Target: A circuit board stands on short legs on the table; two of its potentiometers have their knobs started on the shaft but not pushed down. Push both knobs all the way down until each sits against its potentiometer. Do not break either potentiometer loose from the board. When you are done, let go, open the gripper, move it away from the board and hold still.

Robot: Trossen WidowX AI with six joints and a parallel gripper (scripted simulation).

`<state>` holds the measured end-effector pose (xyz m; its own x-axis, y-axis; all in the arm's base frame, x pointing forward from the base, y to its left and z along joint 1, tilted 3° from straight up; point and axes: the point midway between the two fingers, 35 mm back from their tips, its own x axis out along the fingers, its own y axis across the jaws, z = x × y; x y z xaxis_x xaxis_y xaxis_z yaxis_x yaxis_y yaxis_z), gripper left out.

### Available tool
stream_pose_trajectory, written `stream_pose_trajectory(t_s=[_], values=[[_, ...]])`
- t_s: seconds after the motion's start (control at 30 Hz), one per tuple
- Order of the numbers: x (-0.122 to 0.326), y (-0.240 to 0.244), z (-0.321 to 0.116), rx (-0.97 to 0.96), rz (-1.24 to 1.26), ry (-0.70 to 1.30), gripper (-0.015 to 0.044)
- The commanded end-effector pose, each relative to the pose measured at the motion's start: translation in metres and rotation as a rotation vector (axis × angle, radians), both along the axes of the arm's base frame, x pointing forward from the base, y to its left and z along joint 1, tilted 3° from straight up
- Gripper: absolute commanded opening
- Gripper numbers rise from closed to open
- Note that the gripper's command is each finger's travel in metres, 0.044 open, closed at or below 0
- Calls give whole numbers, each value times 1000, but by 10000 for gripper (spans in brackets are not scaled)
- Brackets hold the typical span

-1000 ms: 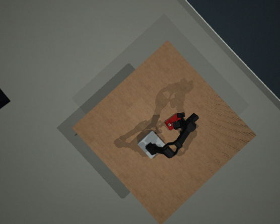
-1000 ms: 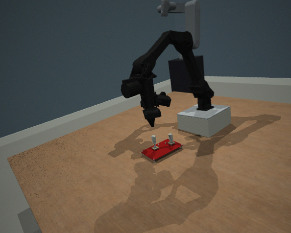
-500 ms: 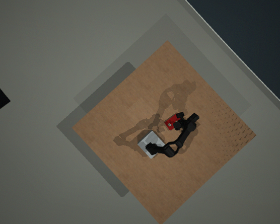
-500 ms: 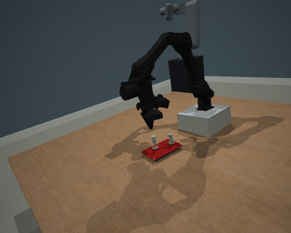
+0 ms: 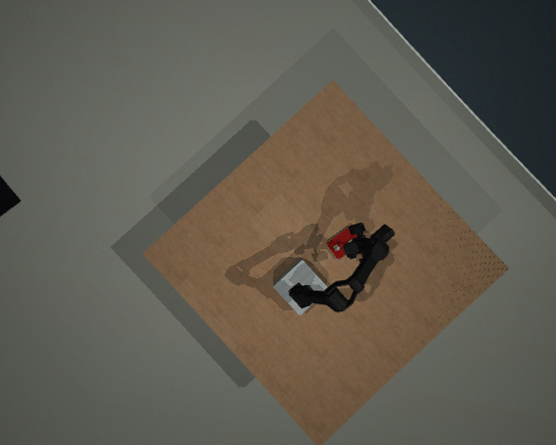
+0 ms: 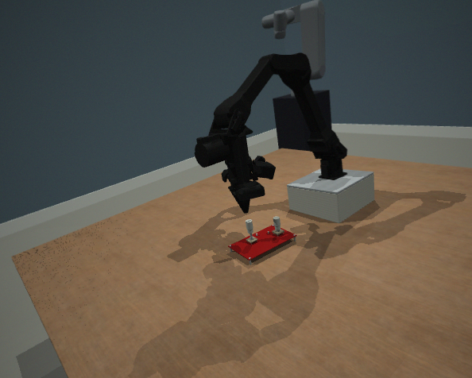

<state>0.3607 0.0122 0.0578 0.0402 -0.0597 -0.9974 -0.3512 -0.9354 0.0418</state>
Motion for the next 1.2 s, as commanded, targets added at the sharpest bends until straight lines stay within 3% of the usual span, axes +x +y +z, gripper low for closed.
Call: stream_pose_trajectory(t_s=[0.0, 1.17], values=[[-3, 0, -9, 6, 5, 12, 0], [-3, 0, -22, 6, 5, 12, 0]])
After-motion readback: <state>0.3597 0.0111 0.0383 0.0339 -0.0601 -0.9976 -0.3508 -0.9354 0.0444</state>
